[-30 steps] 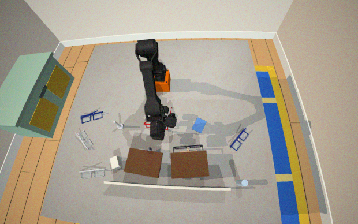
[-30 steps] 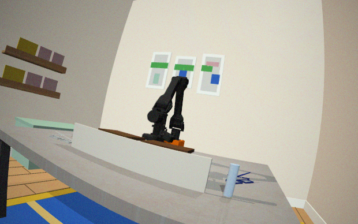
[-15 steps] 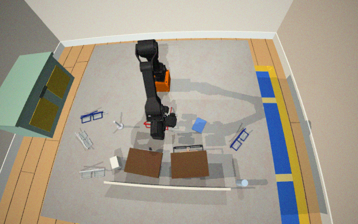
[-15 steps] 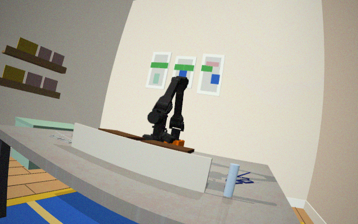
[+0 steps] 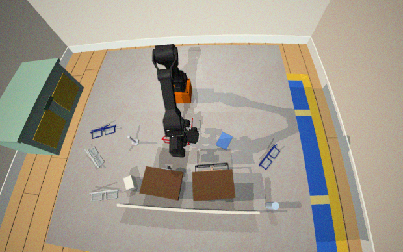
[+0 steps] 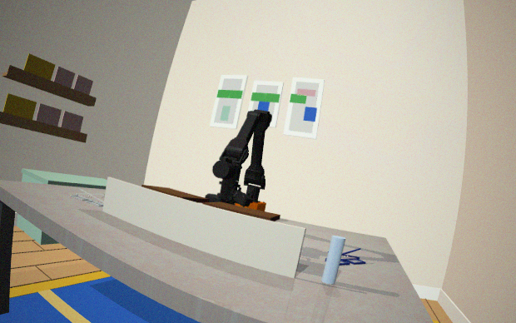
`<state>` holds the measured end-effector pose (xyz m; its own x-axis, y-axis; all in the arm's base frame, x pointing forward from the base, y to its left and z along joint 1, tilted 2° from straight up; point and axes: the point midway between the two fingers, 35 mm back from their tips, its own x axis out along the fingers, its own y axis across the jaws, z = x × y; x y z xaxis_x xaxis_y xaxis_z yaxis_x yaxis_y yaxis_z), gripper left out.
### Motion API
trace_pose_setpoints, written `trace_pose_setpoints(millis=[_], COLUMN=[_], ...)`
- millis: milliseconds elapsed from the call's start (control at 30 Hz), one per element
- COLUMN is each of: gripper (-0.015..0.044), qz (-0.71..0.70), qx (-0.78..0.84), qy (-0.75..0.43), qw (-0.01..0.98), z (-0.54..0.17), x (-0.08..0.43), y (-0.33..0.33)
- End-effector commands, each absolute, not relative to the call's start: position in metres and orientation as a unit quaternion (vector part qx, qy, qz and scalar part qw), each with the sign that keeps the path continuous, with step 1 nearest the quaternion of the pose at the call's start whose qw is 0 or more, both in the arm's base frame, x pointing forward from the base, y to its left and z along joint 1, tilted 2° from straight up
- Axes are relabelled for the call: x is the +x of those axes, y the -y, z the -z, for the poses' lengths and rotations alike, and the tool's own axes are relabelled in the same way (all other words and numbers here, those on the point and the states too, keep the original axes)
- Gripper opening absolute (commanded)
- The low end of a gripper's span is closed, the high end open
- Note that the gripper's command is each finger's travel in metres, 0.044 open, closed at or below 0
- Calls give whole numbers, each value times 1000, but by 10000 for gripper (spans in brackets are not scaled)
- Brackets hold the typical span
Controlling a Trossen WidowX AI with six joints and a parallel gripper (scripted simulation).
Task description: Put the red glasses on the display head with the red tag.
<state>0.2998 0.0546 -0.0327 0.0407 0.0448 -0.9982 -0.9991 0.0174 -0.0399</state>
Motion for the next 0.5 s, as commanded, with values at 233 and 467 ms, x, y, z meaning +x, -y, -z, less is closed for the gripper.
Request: trace_pose_setpoints(millis=[233,467], gripper=[0,0], qz=[-496,-495], qx=[-495,-496], qy=[-483,-483], qw=[525,525], z=[-18,-69], x=[301,296], y=[-53,-51])
